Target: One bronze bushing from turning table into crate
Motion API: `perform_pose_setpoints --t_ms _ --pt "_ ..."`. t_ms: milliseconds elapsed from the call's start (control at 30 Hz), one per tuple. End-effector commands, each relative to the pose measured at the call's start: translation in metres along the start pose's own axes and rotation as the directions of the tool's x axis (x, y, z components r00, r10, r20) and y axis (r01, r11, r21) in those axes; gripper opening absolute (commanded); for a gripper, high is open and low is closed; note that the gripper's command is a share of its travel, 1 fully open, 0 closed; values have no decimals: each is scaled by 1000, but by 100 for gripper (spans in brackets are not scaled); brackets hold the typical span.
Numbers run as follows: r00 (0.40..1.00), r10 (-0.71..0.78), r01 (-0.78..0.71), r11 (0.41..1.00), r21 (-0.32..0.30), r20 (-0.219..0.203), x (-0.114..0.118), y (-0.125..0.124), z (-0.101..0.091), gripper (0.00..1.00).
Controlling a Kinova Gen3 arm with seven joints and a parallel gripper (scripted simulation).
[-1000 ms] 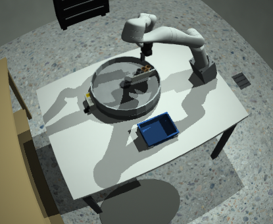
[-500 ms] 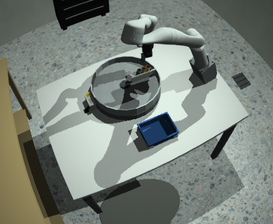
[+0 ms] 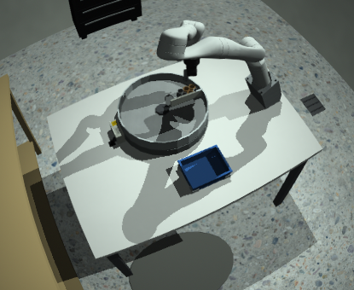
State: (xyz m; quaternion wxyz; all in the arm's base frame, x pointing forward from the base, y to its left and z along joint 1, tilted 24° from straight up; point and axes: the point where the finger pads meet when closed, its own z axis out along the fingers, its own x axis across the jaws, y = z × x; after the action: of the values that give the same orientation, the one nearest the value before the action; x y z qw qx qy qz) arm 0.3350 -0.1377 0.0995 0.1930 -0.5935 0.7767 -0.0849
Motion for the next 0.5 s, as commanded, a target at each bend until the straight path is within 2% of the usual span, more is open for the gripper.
perform_pose_setpoints --t_ms 0,33,67,467 --pt "1000 -1 1 1000 1 0 0 0 0 27" --pt "1000 -1 1 1000 1 0 0 0 0 27" --pt "1000 0 0 1000 1 0 0 0 0 42" --pt "1000 0 0 1000 1 0 0 0 0 42"
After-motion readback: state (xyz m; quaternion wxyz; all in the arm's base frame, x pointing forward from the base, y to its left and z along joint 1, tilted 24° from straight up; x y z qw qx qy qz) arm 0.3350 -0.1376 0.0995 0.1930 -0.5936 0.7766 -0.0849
